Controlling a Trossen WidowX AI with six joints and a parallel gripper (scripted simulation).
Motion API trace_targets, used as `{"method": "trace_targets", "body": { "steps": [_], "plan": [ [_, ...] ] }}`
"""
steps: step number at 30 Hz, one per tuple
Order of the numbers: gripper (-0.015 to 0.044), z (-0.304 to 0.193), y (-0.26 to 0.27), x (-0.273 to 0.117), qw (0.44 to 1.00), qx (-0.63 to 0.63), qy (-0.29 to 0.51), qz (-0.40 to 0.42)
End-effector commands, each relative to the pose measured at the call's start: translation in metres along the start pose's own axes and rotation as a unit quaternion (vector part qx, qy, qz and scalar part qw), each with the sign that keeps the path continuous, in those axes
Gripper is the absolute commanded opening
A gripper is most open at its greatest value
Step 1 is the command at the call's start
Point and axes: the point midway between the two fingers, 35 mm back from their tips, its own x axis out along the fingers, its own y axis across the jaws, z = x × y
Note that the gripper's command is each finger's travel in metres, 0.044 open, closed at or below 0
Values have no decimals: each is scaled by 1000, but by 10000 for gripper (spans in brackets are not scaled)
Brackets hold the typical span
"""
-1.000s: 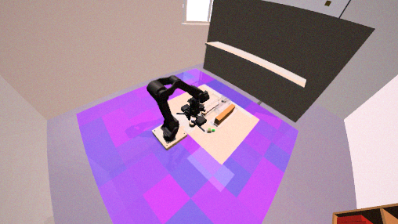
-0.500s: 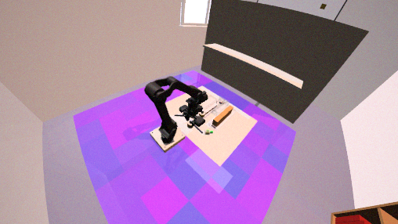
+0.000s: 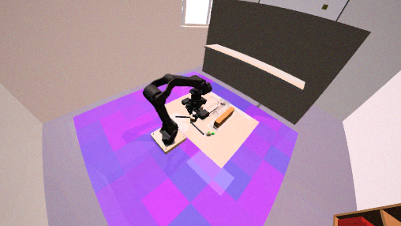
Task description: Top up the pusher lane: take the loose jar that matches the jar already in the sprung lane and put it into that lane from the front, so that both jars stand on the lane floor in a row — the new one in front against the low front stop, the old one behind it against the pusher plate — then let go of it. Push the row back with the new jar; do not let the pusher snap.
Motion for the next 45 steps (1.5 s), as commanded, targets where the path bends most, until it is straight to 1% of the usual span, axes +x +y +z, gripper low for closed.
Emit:
{"method": "trace_targets", "body": {
  "steps": [1,3,8,27,33,40,45],
  "plan": [
    [0,0,1,-22,1000,-1,-5,4],
    [0,-1,2,-28,1000,-2,-5,5],
    [0,2,2,-28,1000,-3,-6,5],
    [0,75,16,20,1000,-25,-9,5],
    [0,75,16,24,1000,-25,-9,5],
    [0,75,16,44,1000,-25,-9,5],
    [0,76,16,45,1000,-25,-9,5]
  ]
}}
